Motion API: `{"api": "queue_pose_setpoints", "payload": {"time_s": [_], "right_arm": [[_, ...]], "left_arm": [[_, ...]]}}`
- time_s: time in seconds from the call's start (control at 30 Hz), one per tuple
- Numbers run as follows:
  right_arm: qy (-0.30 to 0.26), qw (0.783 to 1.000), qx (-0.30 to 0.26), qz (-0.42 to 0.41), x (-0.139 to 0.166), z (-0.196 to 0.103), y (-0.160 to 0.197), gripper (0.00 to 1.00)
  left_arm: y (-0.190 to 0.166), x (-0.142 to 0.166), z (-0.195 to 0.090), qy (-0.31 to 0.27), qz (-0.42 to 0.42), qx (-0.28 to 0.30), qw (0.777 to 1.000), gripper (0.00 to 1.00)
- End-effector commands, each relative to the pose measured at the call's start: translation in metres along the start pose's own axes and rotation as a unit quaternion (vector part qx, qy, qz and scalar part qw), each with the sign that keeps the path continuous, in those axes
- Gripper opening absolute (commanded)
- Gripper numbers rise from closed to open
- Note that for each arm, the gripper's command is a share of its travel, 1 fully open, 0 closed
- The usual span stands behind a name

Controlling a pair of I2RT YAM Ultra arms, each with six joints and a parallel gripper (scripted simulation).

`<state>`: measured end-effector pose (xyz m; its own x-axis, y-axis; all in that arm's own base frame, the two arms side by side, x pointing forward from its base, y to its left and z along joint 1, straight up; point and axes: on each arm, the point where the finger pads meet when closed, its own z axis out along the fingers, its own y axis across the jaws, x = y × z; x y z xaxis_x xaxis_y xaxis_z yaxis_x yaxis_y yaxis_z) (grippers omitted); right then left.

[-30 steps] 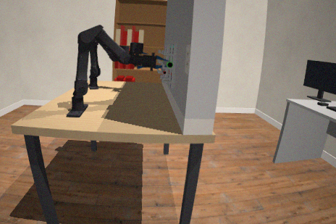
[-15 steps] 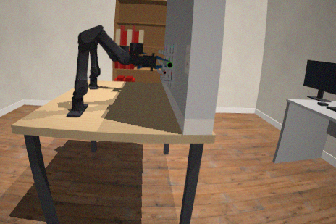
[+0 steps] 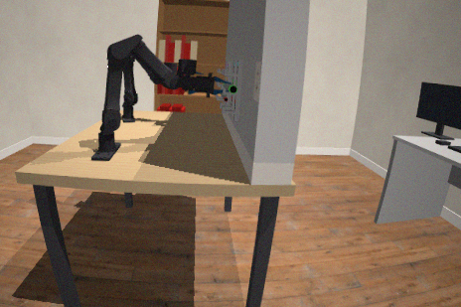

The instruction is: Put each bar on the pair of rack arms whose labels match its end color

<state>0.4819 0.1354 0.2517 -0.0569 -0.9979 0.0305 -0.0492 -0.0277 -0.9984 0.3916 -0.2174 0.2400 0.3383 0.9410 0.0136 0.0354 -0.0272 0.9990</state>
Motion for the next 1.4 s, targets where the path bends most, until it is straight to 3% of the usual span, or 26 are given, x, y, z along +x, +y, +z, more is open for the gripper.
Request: {"api": "queue_pose_setpoints", "payload": {"time_s": [0.0, 1.37], "right_arm": [[0.002, 1.0, 0.024, 0.015, 0.0025, 0.0004, -0.0133, 0.0], [0.002, 1.0, 0.024, 0.015, 0.0023, 0.0006, -0.0086, 0.0]], "left_arm": [[0.0146, -0.0017, 0.0009, 0.001, -0.007, -0.021, 1.0, 1.0], [0.0146, -0.0017, 0.0009, 0.001, -0.007, -0.021, 1.0, 1.0]]}}
